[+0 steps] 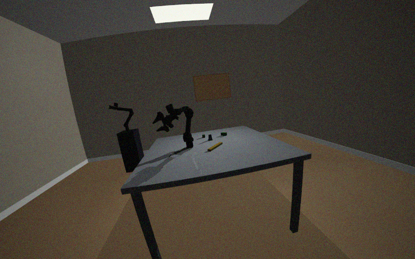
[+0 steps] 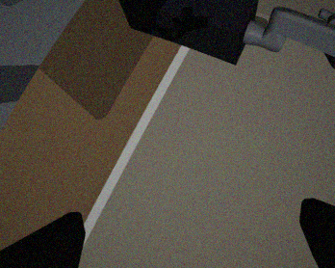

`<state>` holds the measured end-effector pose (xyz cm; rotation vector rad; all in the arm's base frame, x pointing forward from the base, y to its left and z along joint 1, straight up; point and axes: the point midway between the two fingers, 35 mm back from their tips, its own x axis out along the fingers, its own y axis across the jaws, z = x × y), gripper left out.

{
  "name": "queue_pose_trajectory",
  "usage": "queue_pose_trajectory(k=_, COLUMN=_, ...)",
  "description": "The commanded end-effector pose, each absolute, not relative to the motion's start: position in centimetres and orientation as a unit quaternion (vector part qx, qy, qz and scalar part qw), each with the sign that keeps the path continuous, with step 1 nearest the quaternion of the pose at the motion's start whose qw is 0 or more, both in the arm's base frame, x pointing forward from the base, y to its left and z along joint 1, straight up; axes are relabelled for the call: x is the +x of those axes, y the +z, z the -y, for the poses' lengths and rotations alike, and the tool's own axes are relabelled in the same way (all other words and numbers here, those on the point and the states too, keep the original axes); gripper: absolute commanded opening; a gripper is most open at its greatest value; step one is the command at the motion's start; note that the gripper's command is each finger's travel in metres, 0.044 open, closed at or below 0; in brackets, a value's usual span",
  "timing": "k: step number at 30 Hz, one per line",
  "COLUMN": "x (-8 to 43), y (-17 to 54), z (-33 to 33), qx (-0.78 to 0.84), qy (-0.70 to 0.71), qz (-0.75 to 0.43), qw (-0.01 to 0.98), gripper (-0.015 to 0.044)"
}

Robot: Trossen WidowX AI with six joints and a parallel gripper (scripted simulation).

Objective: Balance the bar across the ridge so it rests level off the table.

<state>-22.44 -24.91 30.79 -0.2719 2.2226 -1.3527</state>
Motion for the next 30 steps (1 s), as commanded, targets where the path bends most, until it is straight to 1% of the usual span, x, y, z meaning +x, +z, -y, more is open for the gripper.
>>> queue_pose_trajectory(k=1, x=-22.4, y=30.8, z=24.9, qx=-0.101, qy=-0.499, qz=-0.820, qw=0.260, gripper=0.0374)
queue_pose_trajectory(k=3, x=-22.1, y=30.6, z=25.2, qx=-0.104, qy=-0.496, qz=-0.820, qw=0.266, gripper=0.0321)
queue_pose_trajectory(k=4, x=-21.9, y=30.5, z=25.5, qx=-0.107, qy=-0.493, qz=-0.820, qw=0.271, gripper=0.0315)
queue_pose_trajectory(k=18, x=-15.5, y=27.1, z=30.4, qx=-0.171, qy=-0.415, qz=-0.808, qw=0.382, gripper=0.0315)
queue_pose_trajectory(k=30, x=-8.9, y=24.3, z=33.0, qx=-0.219, qy=-0.336, qz=-0.788, qw=0.467, gripper=0.0315)
